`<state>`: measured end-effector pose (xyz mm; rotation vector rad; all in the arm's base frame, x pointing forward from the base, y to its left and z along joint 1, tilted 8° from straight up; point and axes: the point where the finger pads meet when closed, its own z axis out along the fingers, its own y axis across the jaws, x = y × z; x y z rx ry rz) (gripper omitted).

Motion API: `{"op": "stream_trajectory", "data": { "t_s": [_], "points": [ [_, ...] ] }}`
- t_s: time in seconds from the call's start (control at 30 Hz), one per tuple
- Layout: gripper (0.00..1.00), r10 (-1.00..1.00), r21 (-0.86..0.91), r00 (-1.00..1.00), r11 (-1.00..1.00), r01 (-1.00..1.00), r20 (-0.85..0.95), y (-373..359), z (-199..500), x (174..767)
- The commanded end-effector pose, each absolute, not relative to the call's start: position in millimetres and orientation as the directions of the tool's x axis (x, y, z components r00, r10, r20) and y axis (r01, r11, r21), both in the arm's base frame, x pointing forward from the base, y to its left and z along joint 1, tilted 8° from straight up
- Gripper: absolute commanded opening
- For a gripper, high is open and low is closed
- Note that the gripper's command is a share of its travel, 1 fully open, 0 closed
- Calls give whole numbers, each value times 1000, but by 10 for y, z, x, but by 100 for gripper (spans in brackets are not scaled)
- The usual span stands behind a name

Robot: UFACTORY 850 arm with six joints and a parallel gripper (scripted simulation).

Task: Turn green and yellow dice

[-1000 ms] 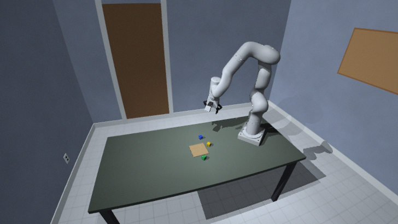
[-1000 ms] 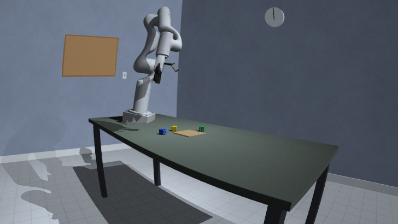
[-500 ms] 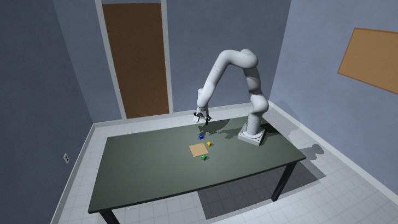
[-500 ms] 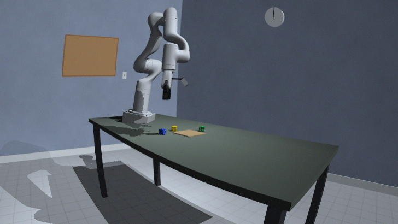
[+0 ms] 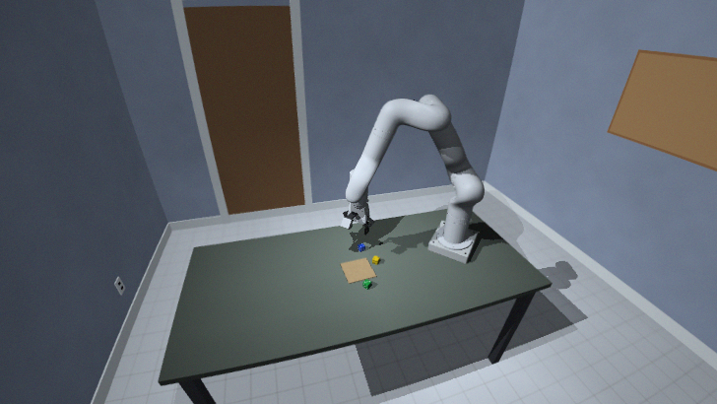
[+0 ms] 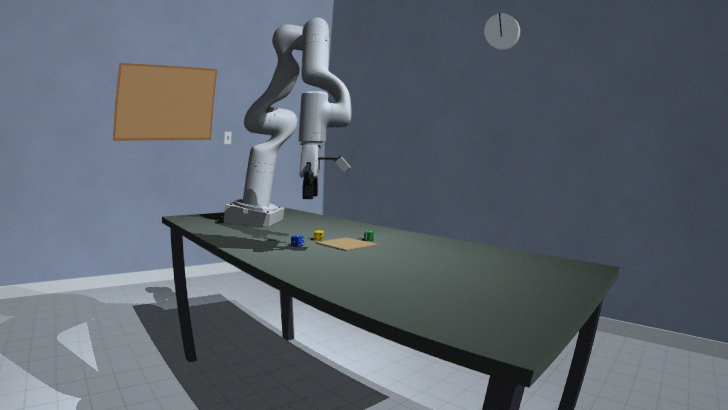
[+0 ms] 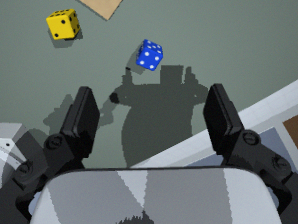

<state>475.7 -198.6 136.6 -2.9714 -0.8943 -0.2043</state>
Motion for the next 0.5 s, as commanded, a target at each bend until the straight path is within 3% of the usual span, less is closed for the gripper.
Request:
{"op": "stream_trajectory", "data": {
  "t_s": [0.0,0.47],
  "points": [
    [100,547,8,826,-834,551,136,-1989,1368,4767],
    [100,547,8,826,-834,551,136,-1971,1093,4800]
  ]
}}
